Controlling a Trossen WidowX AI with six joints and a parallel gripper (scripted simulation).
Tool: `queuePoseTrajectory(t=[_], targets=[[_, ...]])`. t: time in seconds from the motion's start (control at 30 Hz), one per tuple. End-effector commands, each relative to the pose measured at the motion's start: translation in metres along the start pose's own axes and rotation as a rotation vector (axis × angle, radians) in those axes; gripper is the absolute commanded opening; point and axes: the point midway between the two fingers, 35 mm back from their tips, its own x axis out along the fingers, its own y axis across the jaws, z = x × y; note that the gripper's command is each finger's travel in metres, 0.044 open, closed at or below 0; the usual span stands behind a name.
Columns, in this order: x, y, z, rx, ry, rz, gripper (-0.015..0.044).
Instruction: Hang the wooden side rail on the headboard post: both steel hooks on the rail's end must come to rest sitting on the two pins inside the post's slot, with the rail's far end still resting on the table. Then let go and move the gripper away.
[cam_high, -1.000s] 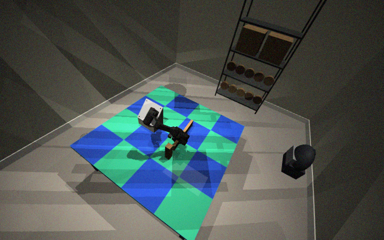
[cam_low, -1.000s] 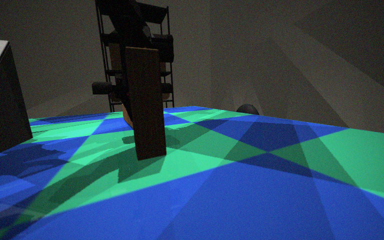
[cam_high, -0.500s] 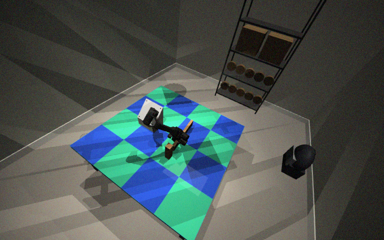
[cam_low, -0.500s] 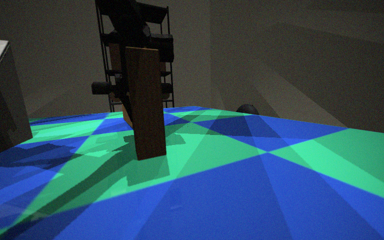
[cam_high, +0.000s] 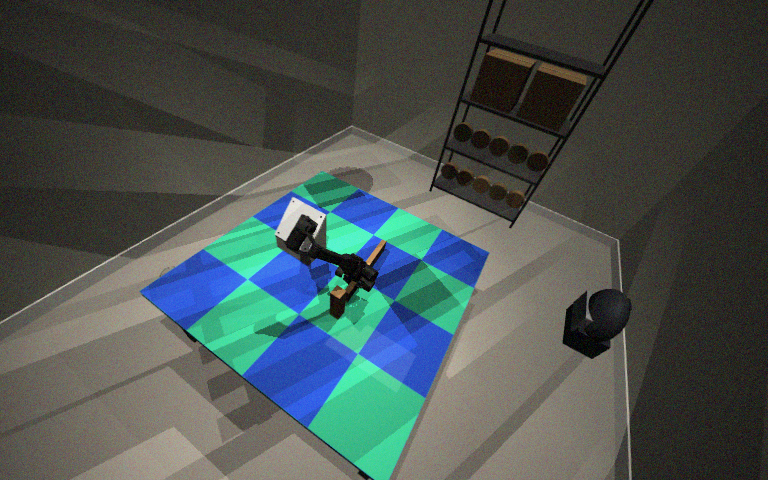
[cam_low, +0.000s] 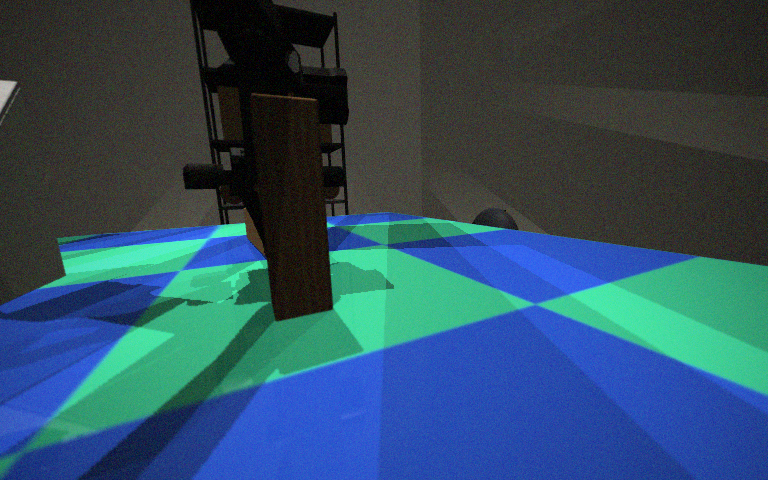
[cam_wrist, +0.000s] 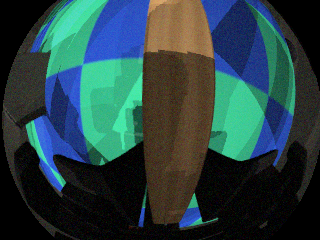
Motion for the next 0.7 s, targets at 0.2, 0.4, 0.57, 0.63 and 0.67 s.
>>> queuePoseTrajectory(t=[0.2, 0.4, 0.57, 0.63, 0.67], targets=[[-0.0047, -0.0018, -0.0038, 0.002, 0.004, -0.012, 0.0], [-0.0048, -0.0023, -0.0045, 0.002, 0.004, -0.012, 0.0], [-0.0043, -0.0025, -0.0051, 0.002, 0.004, -0.012, 0.0], [-0.0041, -0.0023, -0.0053, 0.002, 0.004, -0.012, 0.0], [-0.004, -0.0022, -0.0054, 0.002, 0.004, -0.012, 0.0]])
